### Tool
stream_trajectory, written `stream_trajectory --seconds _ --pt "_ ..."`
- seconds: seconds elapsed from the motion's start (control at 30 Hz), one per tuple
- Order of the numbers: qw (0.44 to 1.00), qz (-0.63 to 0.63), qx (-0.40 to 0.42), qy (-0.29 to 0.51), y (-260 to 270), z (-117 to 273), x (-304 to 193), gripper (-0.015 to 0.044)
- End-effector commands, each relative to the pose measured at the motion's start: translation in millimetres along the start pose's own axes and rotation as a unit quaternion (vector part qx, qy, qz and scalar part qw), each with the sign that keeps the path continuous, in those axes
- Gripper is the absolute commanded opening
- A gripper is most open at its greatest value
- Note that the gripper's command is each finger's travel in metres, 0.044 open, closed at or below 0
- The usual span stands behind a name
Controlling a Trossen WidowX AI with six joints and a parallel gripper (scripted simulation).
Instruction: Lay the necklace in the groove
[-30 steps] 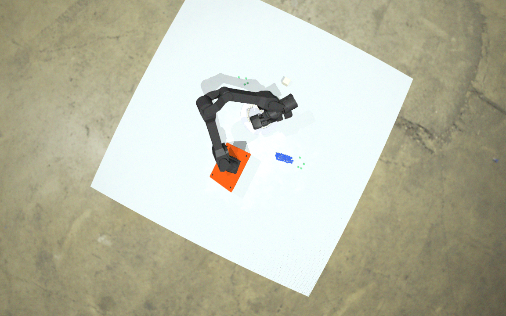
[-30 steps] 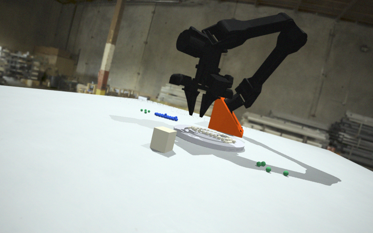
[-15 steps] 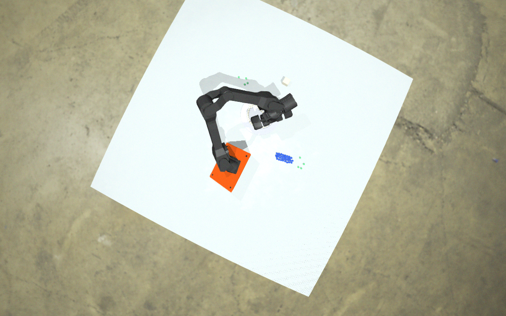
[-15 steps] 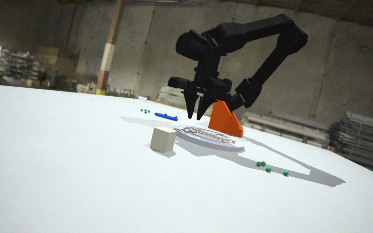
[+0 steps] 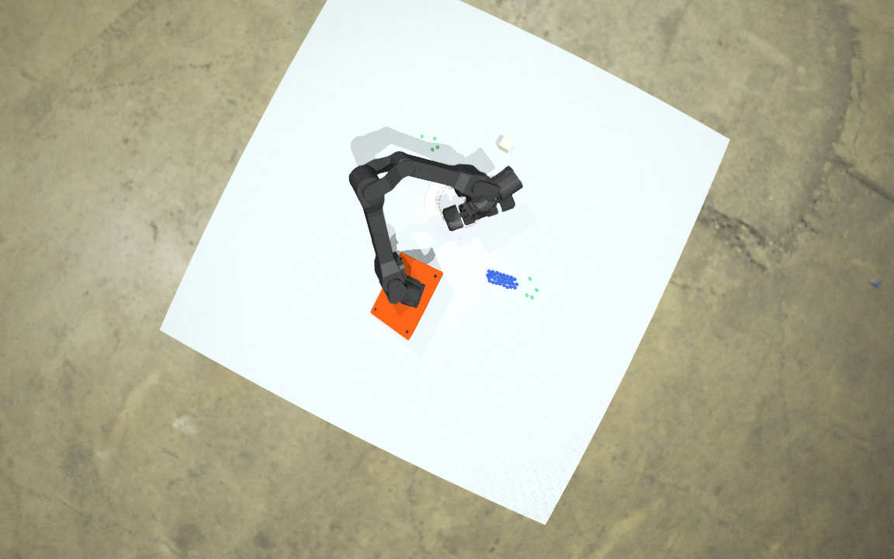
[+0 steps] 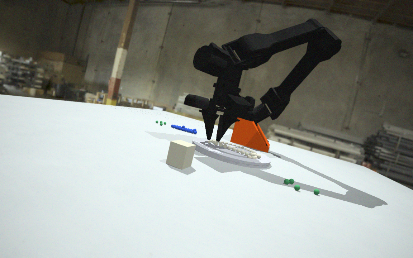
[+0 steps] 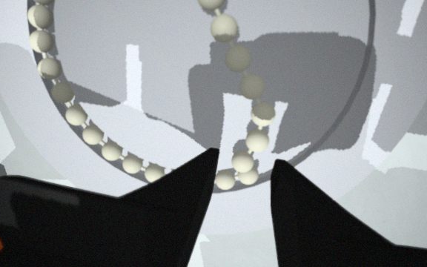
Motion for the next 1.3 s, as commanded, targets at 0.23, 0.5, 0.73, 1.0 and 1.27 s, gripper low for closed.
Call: stream_trajectory --seconds 0.23,0.5,0.73,1.0,1.27 --pt "1.0 0.0 0.001 0.0 0.3 -1.8 -0.1 0.0" --pt "1.0 0.0 0.001 0.0 0.3 -1.8 -0.1 0.0" --pt "1.0 0.0 0.001 0.0 0.3 -1.8 -0.1 0.0" --pt "1.0 -0.002 0.001 -0.002 0.8 2.0 -0.3 0.0" --pt "1.0 -0.002 0.001 -0.002 -2.9 3.9 -1.9 0.0"
Point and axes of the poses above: the point midway between the two fingers, 35 mm back from their tips, its own z axis back along the fingers, its own y axis across the jaws, x = y × z, the point moved 8 cm from there along z, back along the fingers, and after that the axes turned 12 degrees about z, right-handed, at the moved point
